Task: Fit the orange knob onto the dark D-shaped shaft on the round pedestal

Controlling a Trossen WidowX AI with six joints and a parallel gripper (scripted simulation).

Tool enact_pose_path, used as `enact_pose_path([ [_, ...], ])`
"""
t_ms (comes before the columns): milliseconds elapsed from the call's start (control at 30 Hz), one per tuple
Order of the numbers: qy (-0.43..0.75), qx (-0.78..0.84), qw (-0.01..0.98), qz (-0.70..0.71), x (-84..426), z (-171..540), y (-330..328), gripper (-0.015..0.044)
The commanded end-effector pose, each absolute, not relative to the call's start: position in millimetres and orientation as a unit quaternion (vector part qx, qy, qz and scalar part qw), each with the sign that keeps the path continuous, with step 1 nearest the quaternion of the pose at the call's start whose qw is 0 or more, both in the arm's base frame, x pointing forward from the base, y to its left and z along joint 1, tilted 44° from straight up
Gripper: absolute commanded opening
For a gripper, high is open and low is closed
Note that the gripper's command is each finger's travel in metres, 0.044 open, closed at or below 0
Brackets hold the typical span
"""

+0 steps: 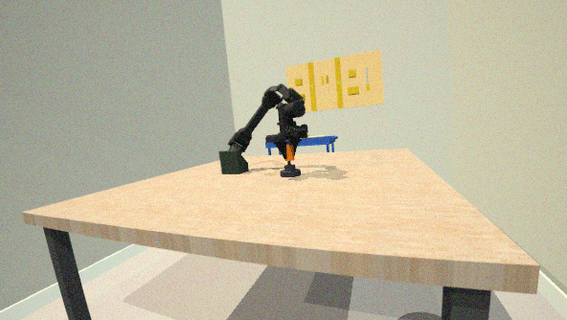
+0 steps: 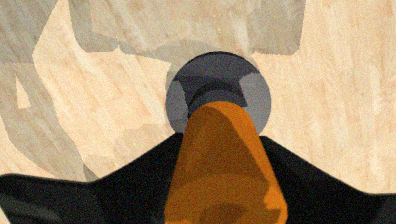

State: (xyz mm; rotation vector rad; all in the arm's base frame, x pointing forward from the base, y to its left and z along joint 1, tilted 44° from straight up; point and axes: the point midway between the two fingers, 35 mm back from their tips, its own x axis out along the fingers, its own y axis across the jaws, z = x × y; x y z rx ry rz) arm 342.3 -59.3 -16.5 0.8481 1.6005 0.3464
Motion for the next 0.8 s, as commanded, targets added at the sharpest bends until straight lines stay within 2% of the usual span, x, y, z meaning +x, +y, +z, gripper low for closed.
enact_pose_path([
  [0,0.693,0.372,0.602,0.142,341.9,-17.0,-59.0,0.0],
  [767,0.693,0.372,0.602,0.142,342.1,-15.6,-60.3,0.0],
])
